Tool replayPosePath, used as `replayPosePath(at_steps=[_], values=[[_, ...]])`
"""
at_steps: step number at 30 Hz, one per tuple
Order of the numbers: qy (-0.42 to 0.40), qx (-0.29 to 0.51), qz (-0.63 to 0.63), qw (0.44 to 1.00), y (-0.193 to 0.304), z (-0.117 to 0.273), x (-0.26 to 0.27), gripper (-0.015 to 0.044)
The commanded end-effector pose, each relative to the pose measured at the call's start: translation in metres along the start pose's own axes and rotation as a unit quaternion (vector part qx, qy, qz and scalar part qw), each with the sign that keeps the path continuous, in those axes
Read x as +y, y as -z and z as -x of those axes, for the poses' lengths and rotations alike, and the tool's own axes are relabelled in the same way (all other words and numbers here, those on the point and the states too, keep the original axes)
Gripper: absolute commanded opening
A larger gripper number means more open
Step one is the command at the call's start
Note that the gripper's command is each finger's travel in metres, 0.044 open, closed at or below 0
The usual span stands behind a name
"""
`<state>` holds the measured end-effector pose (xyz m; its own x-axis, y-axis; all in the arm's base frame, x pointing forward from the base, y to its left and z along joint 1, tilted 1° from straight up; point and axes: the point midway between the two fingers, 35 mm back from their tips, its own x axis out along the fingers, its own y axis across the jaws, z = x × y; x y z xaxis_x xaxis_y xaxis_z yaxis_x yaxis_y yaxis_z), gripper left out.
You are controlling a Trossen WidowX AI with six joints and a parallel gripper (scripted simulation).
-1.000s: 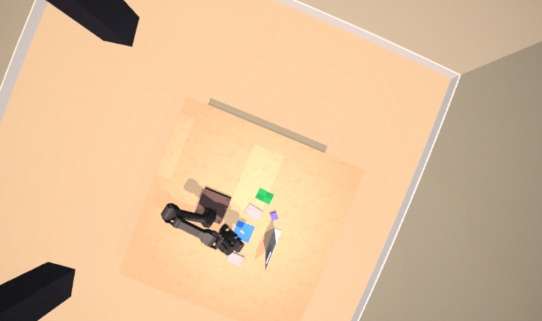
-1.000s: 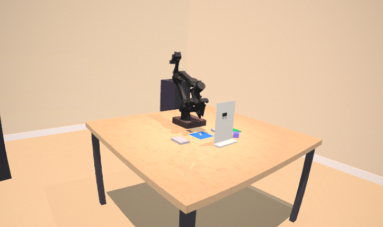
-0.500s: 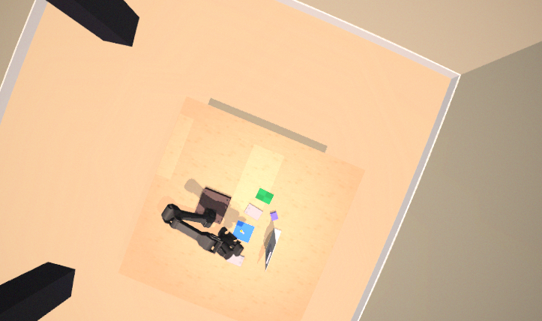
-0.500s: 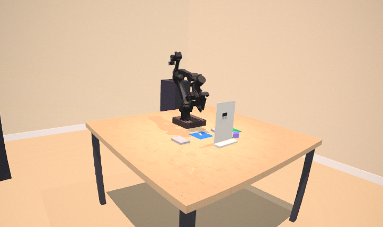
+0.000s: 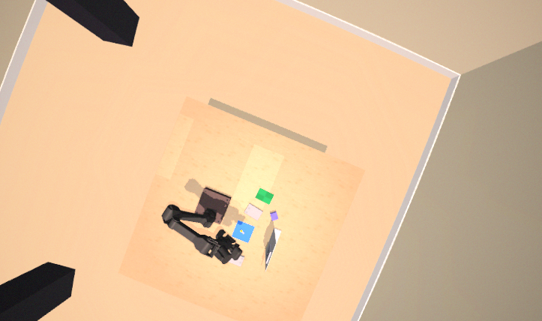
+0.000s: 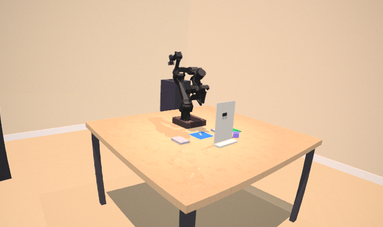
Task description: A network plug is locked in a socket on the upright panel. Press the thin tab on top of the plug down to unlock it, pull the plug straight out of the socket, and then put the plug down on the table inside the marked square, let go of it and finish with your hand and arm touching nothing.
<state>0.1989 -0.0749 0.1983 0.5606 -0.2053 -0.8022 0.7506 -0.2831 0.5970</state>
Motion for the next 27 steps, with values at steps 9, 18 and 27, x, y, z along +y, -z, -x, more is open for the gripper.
replayPosePath(at_steps=[9,18,27], values=[[-0.001,0.002,0.002,1.000,0.0006,0.0188,0.0096,0.0235],[-0.001,0.002,0.002,1.000,0.0006,0.0188,0.0096,0.0440],[-0.001,0.002,0.002,1.000,0.0006,0.0188,0.0096,0.0440]])
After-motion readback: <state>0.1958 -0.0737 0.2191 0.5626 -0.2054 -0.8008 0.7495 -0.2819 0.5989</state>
